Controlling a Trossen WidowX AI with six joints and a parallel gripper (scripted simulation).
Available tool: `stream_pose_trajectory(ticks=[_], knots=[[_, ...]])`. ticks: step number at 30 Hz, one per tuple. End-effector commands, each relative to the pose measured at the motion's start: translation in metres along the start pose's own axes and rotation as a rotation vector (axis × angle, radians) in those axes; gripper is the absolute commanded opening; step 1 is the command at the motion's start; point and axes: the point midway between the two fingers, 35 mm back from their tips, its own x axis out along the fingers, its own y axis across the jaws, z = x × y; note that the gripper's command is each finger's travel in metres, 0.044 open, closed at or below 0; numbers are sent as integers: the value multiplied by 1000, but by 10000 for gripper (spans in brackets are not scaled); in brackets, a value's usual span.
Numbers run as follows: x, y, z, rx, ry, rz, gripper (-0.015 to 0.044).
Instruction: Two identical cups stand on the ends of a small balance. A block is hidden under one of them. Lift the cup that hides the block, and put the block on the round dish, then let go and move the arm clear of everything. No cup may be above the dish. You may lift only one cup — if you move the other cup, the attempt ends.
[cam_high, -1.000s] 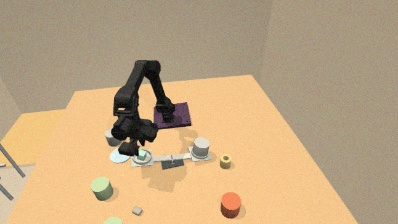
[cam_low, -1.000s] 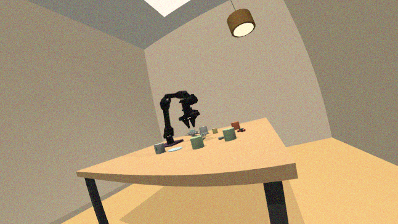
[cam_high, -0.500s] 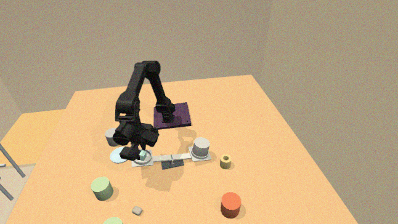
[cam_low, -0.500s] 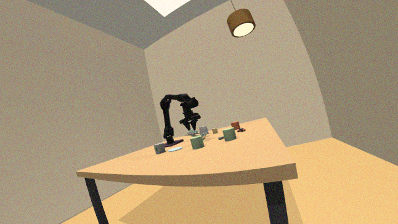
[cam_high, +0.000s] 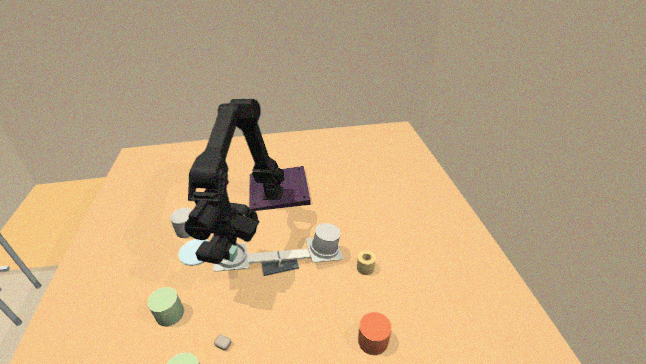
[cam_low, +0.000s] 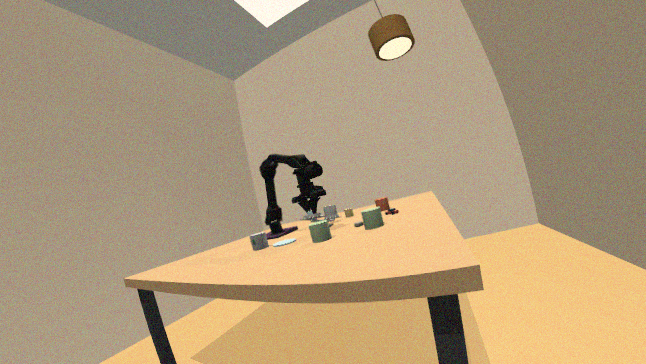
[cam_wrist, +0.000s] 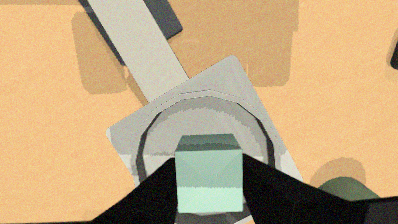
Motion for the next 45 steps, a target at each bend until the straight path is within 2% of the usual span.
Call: stream_pose_trajectory(ticks=[1, 4, 8, 30, 35, 45], knots=[[2, 1, -1, -5, 4, 3, 128], [2, 1, -1, -5, 4, 3, 108], [-4, 0, -1, -5, 4, 3, 3], [-93, 0, 0, -5, 3, 3, 0], [-90, 0, -6, -5, 3, 3, 0], [-42, 11, -81, 15, 15, 9, 0]])
